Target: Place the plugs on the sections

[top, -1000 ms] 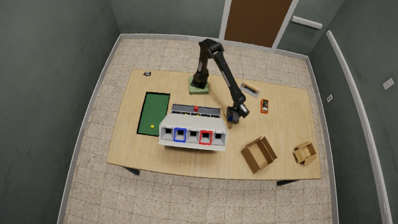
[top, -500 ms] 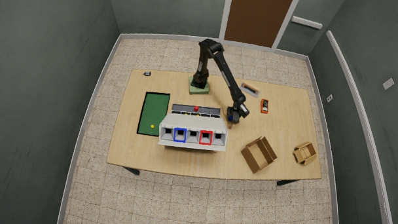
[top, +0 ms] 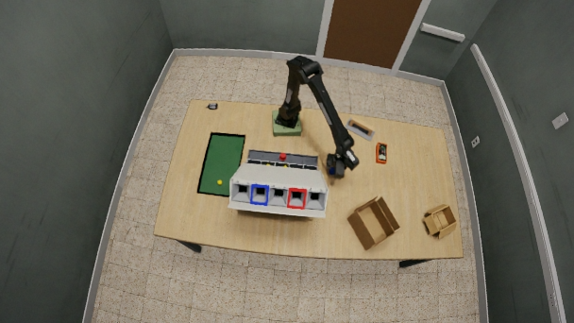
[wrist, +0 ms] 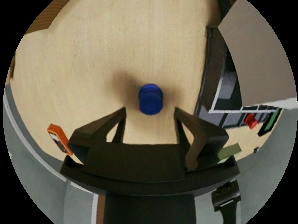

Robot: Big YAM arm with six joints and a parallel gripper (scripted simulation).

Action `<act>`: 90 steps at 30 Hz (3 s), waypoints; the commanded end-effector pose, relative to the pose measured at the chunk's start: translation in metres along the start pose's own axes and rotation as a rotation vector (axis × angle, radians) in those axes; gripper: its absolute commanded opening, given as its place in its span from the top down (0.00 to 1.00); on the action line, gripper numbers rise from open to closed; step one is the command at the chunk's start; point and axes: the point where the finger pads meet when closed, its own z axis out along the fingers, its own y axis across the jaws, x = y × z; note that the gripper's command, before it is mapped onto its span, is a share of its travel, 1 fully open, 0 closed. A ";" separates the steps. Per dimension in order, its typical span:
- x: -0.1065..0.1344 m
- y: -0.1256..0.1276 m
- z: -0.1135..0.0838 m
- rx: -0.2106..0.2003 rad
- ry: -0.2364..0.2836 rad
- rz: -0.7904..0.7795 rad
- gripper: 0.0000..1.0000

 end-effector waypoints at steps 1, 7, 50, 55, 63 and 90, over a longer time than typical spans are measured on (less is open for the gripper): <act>0.002 0.004 0.004 -0.006 -0.004 0.000 0.37; 0.002 0.004 0.004 -0.006 -0.004 0.000 0.37; 0.003 0.001 0.040 0.000 0.002 0.000 0.37; 0.002 0.001 0.039 -0.005 -0.003 0.000 0.37; 0.002 0.002 0.037 -0.010 -0.007 0.000 0.37; 0.002 0.002 0.037 -0.010 -0.007 0.000 1.00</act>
